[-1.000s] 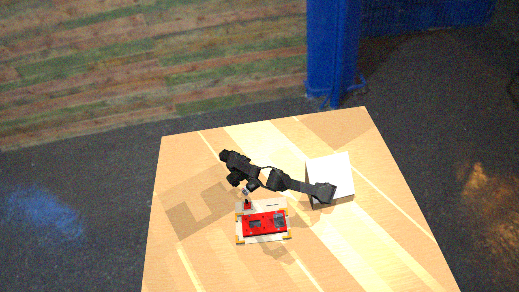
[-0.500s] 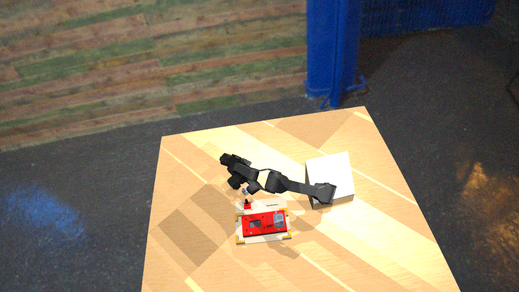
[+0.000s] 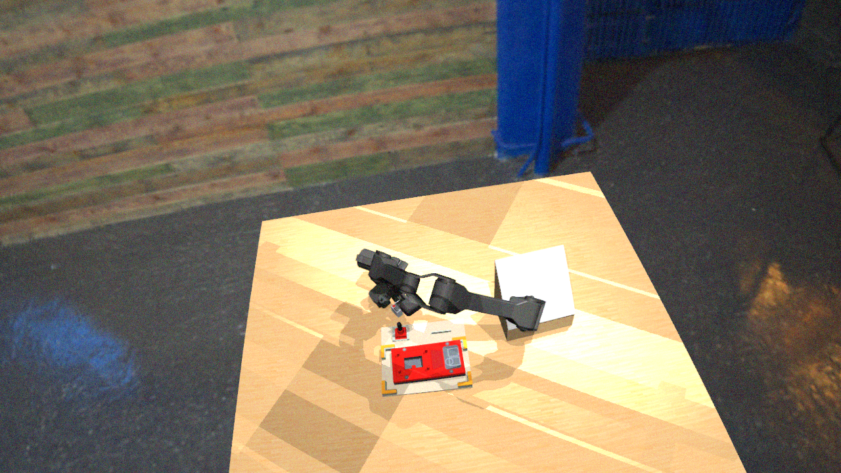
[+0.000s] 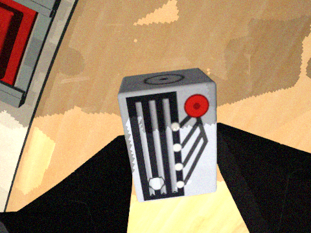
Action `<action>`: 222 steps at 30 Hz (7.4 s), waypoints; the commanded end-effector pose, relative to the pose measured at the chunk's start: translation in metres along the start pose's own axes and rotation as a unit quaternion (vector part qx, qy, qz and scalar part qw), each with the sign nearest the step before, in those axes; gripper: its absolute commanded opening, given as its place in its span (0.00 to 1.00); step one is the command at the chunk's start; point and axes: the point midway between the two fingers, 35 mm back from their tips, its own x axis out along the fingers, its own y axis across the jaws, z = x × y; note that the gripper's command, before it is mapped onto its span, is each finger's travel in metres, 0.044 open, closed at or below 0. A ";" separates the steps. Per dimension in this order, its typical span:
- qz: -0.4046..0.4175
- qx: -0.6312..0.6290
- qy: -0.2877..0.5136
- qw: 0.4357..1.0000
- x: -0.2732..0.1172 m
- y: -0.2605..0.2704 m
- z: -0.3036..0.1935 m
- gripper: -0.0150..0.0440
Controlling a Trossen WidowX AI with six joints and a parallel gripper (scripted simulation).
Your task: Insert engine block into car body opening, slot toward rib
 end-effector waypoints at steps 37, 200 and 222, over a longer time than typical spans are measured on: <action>-0.010 0.005 -0.001 1.000 -0.092 -0.007 0.003 0.25; 0.007 0.291 -0.002 0.957 -0.037 0.183 0.091 0.52; 0.007 0.288 -0.002 0.958 -0.031 0.183 0.092 0.52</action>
